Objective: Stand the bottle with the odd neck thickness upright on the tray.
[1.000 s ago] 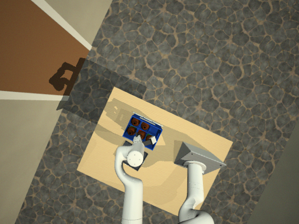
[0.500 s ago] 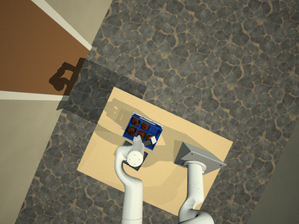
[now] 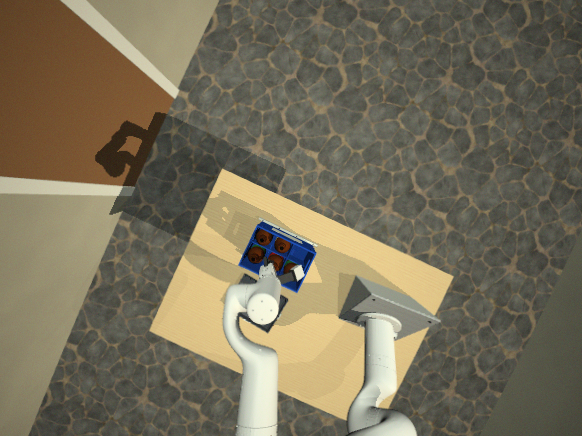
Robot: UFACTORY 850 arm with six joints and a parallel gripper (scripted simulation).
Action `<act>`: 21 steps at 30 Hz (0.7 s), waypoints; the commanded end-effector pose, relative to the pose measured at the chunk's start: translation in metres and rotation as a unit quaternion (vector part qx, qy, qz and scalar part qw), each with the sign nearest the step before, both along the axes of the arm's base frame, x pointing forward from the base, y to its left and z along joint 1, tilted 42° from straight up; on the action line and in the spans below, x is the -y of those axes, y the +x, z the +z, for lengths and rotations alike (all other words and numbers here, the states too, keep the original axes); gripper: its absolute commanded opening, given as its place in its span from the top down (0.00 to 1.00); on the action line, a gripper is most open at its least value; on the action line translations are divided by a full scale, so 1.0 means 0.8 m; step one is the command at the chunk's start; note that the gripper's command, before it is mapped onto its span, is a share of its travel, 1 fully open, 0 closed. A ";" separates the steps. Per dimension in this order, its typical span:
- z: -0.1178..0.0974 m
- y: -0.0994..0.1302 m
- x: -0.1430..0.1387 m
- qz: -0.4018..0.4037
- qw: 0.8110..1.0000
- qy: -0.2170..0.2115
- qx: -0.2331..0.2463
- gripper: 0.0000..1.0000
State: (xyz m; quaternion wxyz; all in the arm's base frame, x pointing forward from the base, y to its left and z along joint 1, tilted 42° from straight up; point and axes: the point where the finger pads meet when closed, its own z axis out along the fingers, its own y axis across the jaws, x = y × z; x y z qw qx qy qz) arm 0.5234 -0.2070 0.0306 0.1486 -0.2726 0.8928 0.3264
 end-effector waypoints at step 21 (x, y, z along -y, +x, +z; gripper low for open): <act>-0.003 0.001 -0.003 0.000 1.000 -0.001 0.001 0.35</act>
